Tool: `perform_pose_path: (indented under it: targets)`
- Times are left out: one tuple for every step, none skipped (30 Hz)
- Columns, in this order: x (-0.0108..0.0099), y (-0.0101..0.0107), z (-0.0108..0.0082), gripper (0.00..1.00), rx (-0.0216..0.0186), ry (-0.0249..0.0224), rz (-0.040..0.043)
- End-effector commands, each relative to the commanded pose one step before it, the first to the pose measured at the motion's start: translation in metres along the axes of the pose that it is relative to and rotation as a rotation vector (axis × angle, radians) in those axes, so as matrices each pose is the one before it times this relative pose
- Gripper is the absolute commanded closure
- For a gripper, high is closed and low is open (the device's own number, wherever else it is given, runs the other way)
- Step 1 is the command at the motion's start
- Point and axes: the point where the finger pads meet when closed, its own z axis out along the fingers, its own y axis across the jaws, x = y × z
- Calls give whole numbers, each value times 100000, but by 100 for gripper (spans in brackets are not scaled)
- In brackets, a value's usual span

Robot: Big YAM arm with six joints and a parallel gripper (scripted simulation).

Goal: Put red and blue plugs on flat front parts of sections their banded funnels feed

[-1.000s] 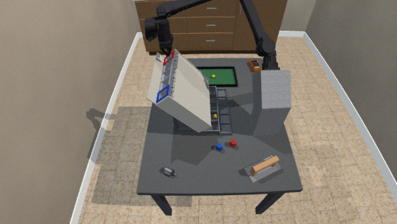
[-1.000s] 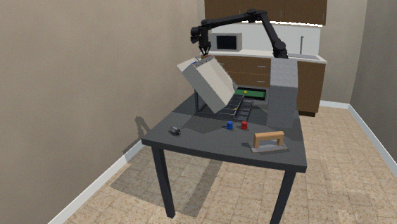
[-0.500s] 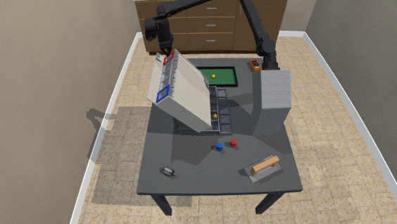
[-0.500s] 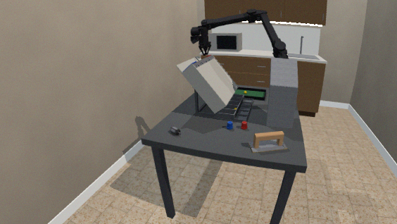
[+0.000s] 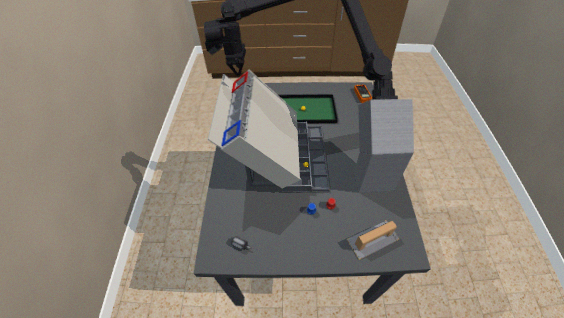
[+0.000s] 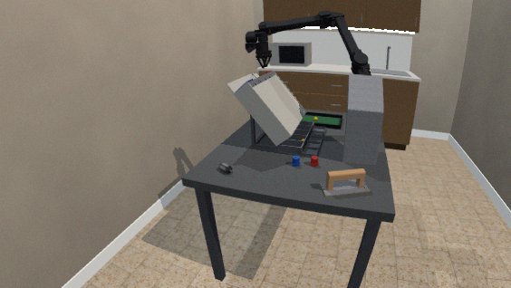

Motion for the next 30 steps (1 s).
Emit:
perform_pose_path:
  targets:
    - [-1389, -339, -3688, 44, -712, -5705, 2684]
    - [-2, 42, 12, 44, 9, 70, -75]
    - [0, -1, -5, 44, -1, -1, 2]
    - [2, -10, -10, 44, -3, -17, 19]
    - [15, -70, -64, 44, -22, -117, 126]
    - [39, -181, -167, 44, -57, -303, 327]
    - [70, -286, -263, 44, -91, -478, 515]
    - [711, 444, 523, 44, 255, 1381, -1480]
    - [882, 536, 633, 44, 309, 1670, -1789]
    - [166, 0, 4, 44, -3, 6, 0]
    - [150, 12, 6, 44, -44, -206, 229]
    - [50, 39, 7, 44, -144, -726, 788]
    - [119, 32, 3, 44, -132, -650, 709]
    - [352, -4, 4, 44, -9, 12, 0]
    - [0, 0, 0, 44, 0, 0, 0]
    - [0, 0, 0, 44, 0, 0, 0]
    - [399, -8, 5, 44, 10, 10, 0]
    - [448, -7, 4, 44, -8, 15, -1]
    - [493, -5, 7, 44, -12, 17, -1]
    - [539, -7, 5, 44, -13, 19, -1]
    - [580, -9, 6, 44, -5, 18, -1]
    - [617, -11, 7, 44, 7, 17, -1]
    - [653, -13, 5, 44, 6, 18, -1]
    - [683, -12, 7, 44, 4, 20, -1]
    - [707, -11, 8, 44, 2, 21, -1]
    - [728, -12, 7, 44, 1, 22, -1]
    - [742, -12, 6, 44, -1, 22, -1]
    - [749, -12, 7, 44, -2, 23, -1]
    - [750, -12, 7, 44, -2, 23, -1]
    - [743, -11, 8, 44, -3, 23, -1]
